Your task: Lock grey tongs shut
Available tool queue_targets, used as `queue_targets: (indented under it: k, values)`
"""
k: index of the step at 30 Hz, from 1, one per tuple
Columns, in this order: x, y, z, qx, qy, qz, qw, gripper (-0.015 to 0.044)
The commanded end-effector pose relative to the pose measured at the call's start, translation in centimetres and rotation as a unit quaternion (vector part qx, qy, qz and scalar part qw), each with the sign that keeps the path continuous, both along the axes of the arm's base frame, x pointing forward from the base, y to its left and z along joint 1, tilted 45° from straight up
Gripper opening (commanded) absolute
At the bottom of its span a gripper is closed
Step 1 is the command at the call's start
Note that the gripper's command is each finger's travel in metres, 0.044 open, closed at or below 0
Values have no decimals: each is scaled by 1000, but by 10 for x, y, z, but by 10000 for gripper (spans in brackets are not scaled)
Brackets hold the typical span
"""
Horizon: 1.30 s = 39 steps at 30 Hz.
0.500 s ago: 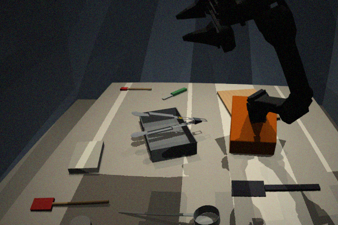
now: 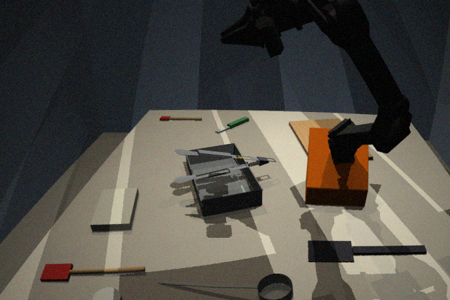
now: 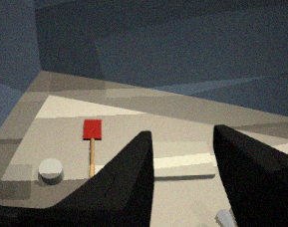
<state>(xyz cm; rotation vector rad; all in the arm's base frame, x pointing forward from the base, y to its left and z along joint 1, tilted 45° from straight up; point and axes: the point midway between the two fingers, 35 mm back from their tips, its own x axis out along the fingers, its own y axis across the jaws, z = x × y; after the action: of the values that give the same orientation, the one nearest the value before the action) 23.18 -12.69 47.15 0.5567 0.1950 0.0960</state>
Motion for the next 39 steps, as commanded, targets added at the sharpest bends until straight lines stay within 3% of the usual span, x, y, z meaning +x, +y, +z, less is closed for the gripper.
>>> queue_targets:
  k: [1,8,11,16,19,21,24,31,39]
  values:
    - [22,-16,-28,67,42,-9,997,33]
    - [67,-29,-107,312,170,-32,934,-150]
    - [84,-30,-152,418,243,-62,873,-150]
    - [107,-14,-234,603,374,-145,690,-150]
    - [109,3,-270,655,429,-181,595,-150]
    - [111,14,-301,690,468,-230,503,-150]
    - [107,33,-344,716,512,-310,360,-150]
    - [86,72,-413,689,542,-470,102,-150]
    - [83,75,-419,683,541,-484,82,-150]
